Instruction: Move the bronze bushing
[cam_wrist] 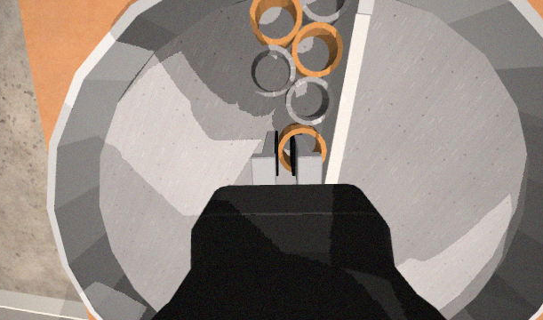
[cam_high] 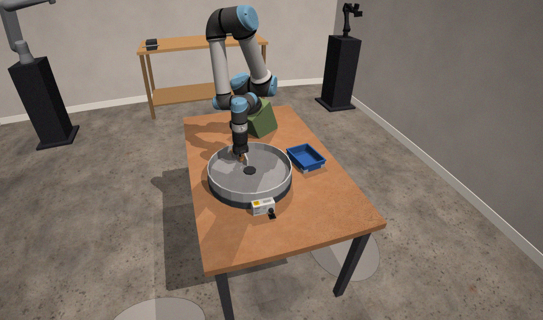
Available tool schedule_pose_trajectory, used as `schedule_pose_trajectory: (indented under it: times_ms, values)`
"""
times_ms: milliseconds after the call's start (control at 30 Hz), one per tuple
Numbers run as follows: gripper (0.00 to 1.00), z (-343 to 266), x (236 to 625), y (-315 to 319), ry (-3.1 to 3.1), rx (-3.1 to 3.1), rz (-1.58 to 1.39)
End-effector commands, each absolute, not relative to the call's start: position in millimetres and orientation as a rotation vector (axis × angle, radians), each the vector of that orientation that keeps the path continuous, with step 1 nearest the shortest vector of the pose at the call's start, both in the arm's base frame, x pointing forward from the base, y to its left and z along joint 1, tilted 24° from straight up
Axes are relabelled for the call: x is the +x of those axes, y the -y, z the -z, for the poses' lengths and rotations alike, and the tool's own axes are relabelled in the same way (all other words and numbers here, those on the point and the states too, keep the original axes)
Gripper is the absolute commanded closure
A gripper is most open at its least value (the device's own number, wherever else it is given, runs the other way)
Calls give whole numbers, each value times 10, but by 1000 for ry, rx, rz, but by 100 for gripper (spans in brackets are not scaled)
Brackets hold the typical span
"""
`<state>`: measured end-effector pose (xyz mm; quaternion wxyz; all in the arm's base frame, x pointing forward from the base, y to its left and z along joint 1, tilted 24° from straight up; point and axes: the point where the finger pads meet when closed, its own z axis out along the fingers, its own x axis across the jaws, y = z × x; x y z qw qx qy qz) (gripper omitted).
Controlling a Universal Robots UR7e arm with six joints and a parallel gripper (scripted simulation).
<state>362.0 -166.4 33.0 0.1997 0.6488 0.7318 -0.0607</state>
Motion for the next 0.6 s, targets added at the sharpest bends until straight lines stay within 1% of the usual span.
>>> schedule_pose_trajectory:
  times_ms: [0,567]
  values:
    - [100,-352,3621,1652,-2047,1812,170]
    - [100,-409,3603,1633,-2045,1814,169]
